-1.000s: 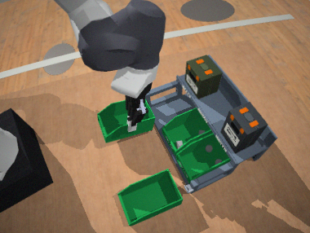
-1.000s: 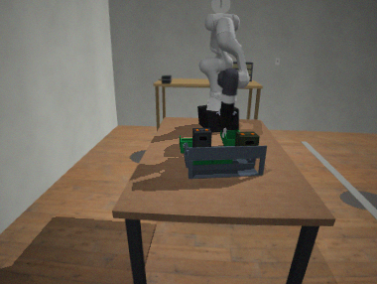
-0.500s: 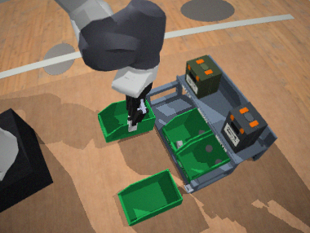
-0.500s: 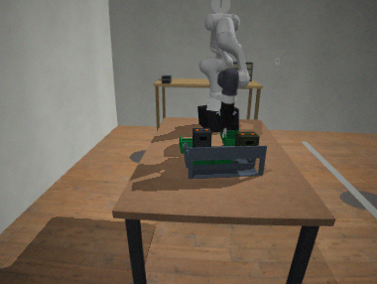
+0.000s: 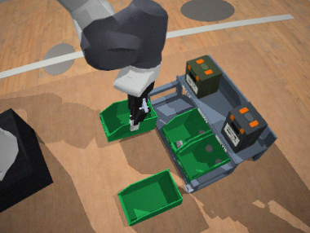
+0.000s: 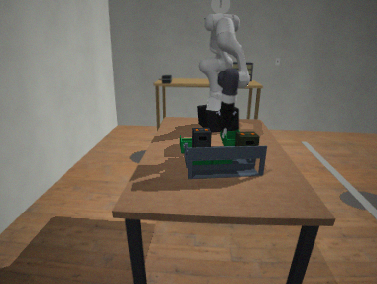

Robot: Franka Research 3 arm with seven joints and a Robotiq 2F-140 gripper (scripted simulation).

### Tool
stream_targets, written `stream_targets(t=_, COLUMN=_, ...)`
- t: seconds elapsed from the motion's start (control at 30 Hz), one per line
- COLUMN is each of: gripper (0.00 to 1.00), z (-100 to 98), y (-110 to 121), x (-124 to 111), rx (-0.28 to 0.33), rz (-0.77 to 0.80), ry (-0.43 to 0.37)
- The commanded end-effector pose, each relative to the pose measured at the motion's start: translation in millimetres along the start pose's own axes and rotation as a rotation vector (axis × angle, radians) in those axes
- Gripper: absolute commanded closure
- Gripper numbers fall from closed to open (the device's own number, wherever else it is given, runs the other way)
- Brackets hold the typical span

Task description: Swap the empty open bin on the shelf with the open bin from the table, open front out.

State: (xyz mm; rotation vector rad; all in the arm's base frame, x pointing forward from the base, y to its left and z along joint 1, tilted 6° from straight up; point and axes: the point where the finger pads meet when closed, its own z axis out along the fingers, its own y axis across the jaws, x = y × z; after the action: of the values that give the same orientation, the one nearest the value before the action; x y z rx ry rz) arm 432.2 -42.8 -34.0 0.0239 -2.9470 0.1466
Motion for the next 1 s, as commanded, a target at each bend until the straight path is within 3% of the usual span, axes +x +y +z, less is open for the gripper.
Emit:
stream_targets(t=0.0, gripper=1.0, z=-0.8, y=0.4, x=-2.0, rx=-0.002, rz=-0.005, ry=0.001)
stream_targets(t=0.97, gripper=1.0, z=-5.4, y=0.5, x=-24.3, rx=-0.001, rz=-0.005, ry=-0.001)
